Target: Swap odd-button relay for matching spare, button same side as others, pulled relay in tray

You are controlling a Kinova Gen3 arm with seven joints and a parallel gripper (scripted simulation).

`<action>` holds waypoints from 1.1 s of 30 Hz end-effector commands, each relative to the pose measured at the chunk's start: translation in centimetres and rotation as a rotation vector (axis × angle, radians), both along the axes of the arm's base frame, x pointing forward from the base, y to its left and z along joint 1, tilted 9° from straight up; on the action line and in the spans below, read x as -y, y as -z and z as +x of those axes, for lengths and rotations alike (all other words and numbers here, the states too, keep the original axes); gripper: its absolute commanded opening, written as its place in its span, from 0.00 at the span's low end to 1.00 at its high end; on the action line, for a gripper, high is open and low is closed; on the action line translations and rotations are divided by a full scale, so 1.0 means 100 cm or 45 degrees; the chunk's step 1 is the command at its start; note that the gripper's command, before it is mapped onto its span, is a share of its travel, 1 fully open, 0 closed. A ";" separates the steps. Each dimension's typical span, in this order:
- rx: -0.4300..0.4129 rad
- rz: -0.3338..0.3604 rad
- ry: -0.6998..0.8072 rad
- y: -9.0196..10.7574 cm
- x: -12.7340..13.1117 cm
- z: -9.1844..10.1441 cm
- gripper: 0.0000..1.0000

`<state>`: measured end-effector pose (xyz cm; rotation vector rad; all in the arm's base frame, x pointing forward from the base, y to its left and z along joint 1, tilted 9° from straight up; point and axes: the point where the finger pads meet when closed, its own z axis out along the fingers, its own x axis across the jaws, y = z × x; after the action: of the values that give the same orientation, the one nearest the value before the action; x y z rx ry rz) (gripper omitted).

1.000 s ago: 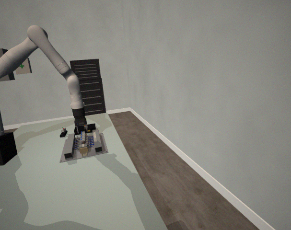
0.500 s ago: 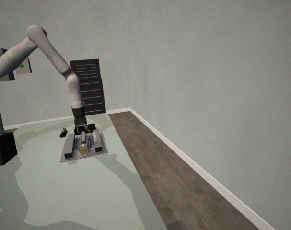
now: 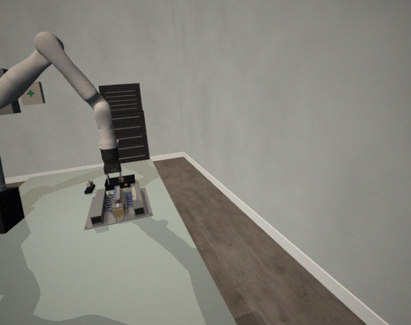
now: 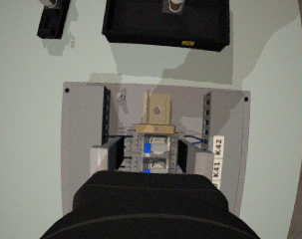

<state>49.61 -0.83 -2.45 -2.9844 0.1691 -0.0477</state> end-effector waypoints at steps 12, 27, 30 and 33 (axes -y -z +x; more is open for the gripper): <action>0.009 -0.002 0.002 -0.026 0.005 0.001 1.00; 0.019 -0.005 0.004 -0.026 0.006 0.005 1.00; 0.019 -0.005 0.004 -0.026 0.006 0.005 1.00; 0.019 -0.005 0.004 -0.026 0.006 0.005 1.00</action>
<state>50.03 -1.40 0.07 -2.9863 0.1719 -0.0672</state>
